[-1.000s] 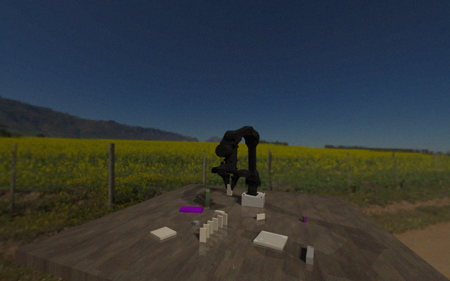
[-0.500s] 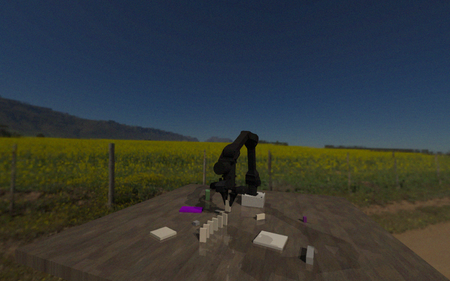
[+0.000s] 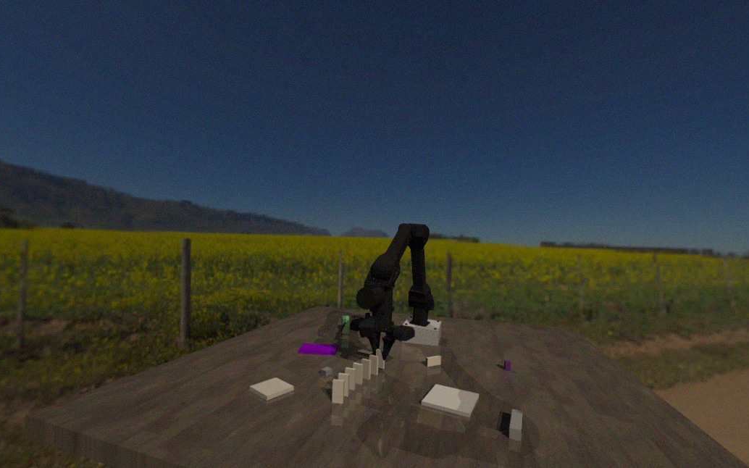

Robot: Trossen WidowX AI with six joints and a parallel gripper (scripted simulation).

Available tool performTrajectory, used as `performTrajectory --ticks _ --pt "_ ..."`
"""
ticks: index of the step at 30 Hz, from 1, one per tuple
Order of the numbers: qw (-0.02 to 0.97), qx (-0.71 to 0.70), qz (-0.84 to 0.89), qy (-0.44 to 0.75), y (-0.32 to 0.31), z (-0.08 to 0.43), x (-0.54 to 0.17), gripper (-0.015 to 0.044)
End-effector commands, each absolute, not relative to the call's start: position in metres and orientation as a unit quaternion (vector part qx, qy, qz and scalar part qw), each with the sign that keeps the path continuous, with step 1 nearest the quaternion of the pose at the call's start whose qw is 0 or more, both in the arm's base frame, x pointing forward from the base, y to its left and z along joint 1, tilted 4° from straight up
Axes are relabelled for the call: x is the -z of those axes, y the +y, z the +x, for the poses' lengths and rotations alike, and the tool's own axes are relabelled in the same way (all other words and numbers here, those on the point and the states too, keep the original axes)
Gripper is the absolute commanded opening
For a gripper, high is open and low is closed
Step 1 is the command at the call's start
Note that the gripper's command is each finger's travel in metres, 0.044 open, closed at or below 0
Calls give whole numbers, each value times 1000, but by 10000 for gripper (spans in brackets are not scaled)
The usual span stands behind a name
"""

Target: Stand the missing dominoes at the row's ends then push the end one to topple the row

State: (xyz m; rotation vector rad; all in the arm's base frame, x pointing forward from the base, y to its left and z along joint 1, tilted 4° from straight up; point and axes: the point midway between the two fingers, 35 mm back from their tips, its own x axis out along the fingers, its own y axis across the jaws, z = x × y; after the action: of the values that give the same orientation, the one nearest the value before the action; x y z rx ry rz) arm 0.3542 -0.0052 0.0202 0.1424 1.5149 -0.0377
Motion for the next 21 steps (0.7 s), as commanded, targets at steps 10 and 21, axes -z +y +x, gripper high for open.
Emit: performTrajectory --ticks 10,21 --pt "722 17 68 688 -4 353 -17 238" --pt "723 17 68 688 -4 354 -20 440"
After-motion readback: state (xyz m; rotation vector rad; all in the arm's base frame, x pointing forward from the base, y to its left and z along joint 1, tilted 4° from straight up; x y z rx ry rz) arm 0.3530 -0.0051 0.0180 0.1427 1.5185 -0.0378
